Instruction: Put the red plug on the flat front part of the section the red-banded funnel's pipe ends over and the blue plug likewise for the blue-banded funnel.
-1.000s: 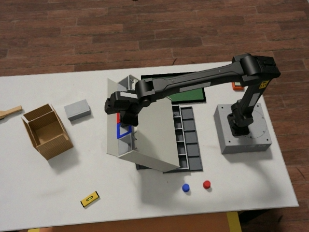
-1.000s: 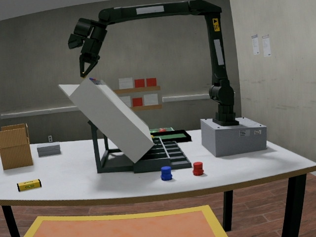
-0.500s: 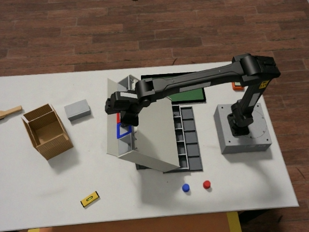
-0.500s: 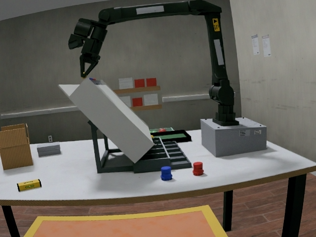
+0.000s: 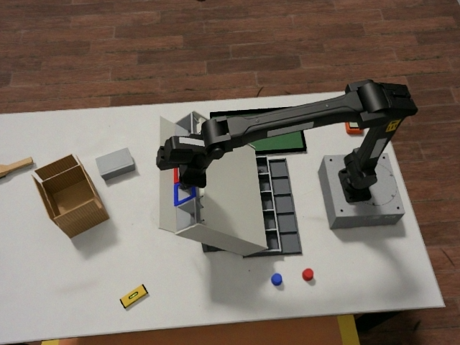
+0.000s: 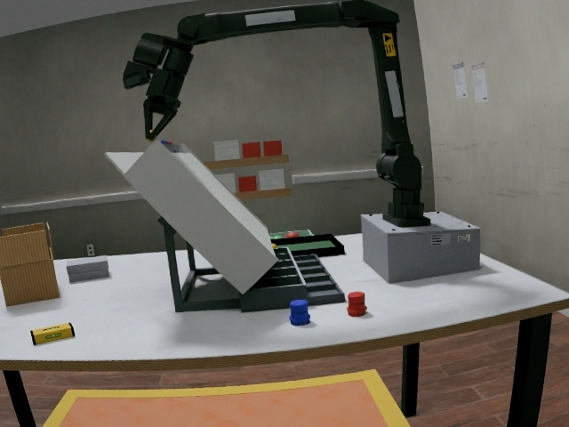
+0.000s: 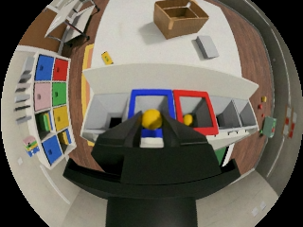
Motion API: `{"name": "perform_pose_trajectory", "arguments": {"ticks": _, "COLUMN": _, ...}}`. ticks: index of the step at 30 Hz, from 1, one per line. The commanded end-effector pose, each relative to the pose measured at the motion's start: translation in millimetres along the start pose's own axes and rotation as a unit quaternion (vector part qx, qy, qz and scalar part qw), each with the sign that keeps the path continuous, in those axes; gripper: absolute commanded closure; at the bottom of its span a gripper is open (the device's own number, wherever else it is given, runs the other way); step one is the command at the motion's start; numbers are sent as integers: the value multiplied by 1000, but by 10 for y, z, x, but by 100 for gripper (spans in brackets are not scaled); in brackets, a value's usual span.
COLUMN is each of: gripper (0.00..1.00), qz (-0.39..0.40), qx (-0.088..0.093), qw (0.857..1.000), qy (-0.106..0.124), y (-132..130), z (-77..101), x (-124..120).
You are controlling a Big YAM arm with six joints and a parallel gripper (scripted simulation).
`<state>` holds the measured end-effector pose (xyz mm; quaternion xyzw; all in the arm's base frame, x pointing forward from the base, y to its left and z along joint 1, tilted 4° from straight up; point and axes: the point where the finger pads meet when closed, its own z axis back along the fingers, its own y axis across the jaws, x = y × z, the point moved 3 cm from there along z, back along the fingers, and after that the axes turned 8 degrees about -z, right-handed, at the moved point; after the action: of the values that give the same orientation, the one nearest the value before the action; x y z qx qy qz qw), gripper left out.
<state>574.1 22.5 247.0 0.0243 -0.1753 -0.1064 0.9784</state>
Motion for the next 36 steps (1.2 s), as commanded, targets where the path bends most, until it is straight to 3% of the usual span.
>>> {"name": "perform_pose_trajectory", "arguments": {"ticks": 1, "gripper": 100, "qz": -2, "qx": 4, "qw": 1000, "qy": -18, "y": 10, "z": 177, "x": 102}}
{"name": "perform_pose_trajectory", "arguments": {"ticks": 18, "gripper": 100, "qz": 0, "qx": 2, "qw": 1000, "qy": -7, "y": 14, "z": 224, "x": 143}}
{"name": "perform_pose_trajectory", "arguments": {"ticks": 19, "gripper": 41, "qz": 0, "qx": -3, "qw": 1000, "qy": 10, "y": -13, "z": 50, "x": -38}}
{"name": "perform_pose_trajectory", "arguments": {"ticks": 36, "gripper": 41, "qz": 0, "qx": -4, "qw": 1000, "qy": 13, "y": -16, "z": 51, "x": -48}}
